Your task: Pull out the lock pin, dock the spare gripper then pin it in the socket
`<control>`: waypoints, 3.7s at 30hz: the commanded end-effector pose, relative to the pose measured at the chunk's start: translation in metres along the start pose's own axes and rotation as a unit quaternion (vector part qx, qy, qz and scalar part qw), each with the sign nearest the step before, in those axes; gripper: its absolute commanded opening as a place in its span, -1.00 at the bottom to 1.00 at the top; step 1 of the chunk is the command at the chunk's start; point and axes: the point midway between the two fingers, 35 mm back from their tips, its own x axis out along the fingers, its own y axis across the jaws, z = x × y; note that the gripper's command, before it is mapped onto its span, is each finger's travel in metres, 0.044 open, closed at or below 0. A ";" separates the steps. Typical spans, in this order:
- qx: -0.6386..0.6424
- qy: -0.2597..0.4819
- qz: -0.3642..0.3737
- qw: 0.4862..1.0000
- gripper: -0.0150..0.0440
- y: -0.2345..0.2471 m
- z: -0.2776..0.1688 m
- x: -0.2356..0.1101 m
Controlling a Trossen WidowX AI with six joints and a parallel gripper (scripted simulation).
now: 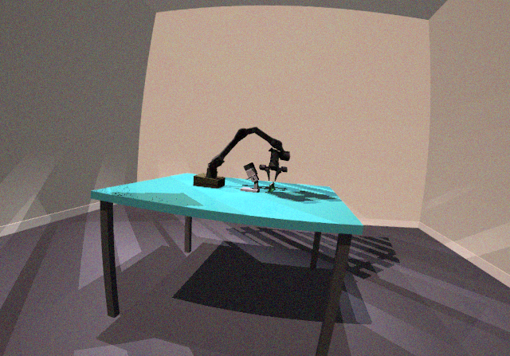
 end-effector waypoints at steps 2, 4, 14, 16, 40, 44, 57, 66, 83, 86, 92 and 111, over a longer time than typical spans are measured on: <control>0.000 0.001 -0.001 1.000 0.12 -0.001 0.002 0.008; 0.000 0.001 -0.001 1.000 0.12 -0.001 0.003 0.011; 0.000 0.001 -0.001 1.000 0.12 -0.001 0.008 0.026; 0.000 0.001 -0.001 1.000 0.12 -0.001 0.009 0.029; 0.000 0.001 -0.001 1.000 -0.06 0.000 0.015 0.052; 0.000 0.001 -0.001 1.000 -0.42 0.000 0.015 0.052; 0.000 0.001 -0.001 1.000 -0.49 0.000 0.013 0.047; 0.000 0.001 -0.001 1.000 -0.49 -0.002 0.006 0.017; -0.003 0.003 0.004 1.000 -0.49 0.001 -0.001 -0.009; -0.002 0.002 0.005 1.000 -0.49 0.001 -0.001 -0.009; 0.004 0.000 0.005 1.000 -0.49 0.002 -0.002 -0.010; 0.007 -0.001 0.007 1.000 -0.49 0.052 -0.008 -0.024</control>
